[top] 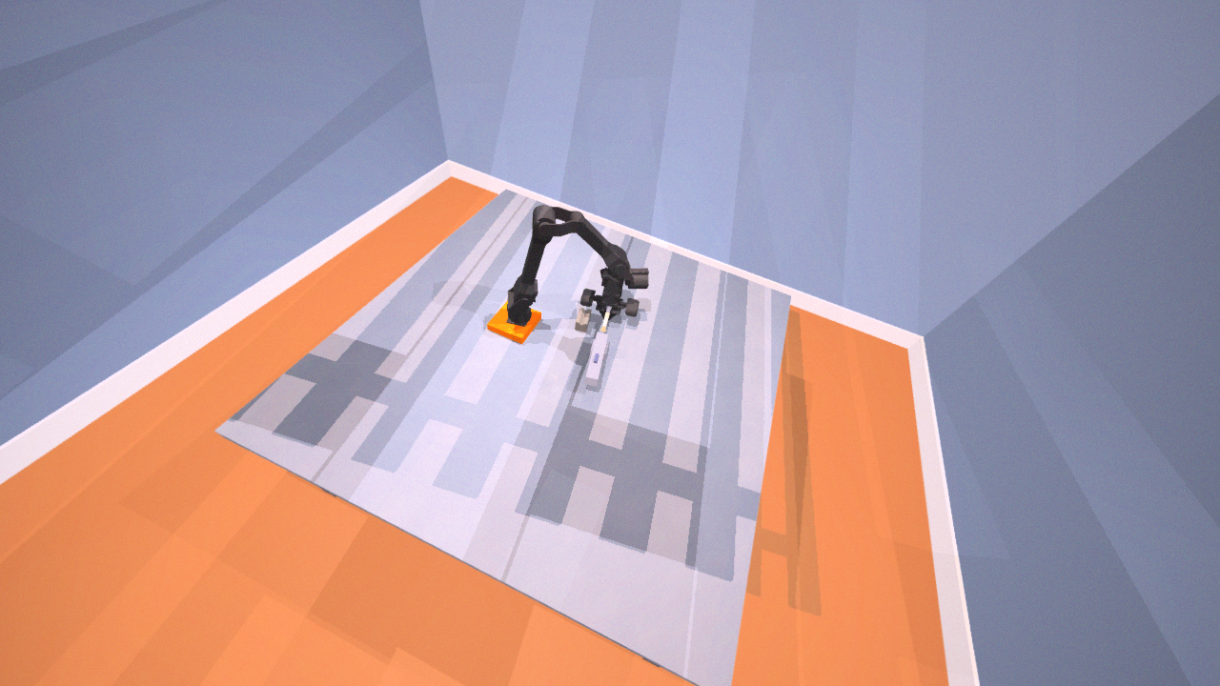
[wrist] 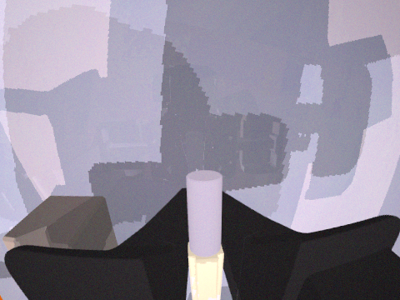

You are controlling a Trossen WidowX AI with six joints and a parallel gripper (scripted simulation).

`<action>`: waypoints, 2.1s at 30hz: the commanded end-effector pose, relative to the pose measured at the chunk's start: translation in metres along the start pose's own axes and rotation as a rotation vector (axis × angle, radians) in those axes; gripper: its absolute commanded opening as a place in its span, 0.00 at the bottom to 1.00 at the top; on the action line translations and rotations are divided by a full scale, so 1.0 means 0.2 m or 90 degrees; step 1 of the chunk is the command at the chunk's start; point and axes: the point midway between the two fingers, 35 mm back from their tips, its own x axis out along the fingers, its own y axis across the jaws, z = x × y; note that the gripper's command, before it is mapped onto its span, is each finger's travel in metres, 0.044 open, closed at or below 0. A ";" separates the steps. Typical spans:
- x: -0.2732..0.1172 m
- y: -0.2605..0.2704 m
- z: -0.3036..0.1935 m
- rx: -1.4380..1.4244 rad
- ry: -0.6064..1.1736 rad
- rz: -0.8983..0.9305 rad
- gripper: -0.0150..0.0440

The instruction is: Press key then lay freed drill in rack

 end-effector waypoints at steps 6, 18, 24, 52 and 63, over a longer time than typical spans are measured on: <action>-0.03 0.00 0.00 0.002 -0.002 -0.001 0.25; -0.07 0.00 0.00 0.002 -0.002 -0.001 0.25; -0.09 0.01 -0.01 0.002 -0.002 -0.001 0.25; -0.18 0.01 -0.01 0.002 -0.002 -0.001 0.25; -0.22 0.01 -0.01 0.002 -0.002 -0.001 0.25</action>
